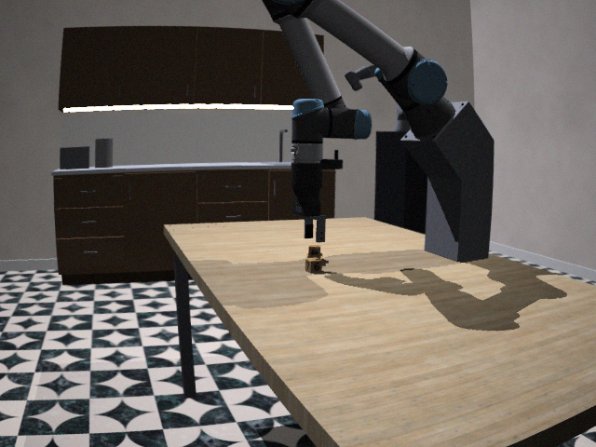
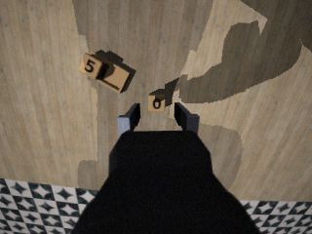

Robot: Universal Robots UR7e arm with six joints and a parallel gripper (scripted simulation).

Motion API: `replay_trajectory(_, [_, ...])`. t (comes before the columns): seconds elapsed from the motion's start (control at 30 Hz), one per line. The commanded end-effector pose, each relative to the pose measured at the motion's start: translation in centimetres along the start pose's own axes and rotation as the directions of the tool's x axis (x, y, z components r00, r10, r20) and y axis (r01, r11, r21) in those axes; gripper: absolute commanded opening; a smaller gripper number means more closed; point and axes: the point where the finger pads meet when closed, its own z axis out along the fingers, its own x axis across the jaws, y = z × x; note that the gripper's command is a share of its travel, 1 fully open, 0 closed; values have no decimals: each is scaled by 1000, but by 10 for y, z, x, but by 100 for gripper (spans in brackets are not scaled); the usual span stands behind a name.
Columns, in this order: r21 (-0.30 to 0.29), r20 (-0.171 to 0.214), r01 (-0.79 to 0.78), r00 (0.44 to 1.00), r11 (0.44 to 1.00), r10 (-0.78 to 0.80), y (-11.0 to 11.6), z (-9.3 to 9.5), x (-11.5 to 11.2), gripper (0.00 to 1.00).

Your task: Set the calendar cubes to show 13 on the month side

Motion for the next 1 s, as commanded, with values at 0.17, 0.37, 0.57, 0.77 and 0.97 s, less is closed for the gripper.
replay_trajectory(0.17, [-1, 0, -1, 1000, 1000, 1, 0, 0, 0, 100])
replay_trajectory(0.37, [-1, 0, -38, 999, 999, 38, 0, -1, 0, 100])
replay_trajectory(0.57, [-1, 0, -149, 989, 989, 149, -2, -1, 1, 100])
replay_trajectory(0.77, [0, 0, -267, 964, 964, 267, -3, -2, 2, 100])
replay_trajectory(0.97, [0, 0, -449, 894, 894, 449, -5, -4, 3, 100])
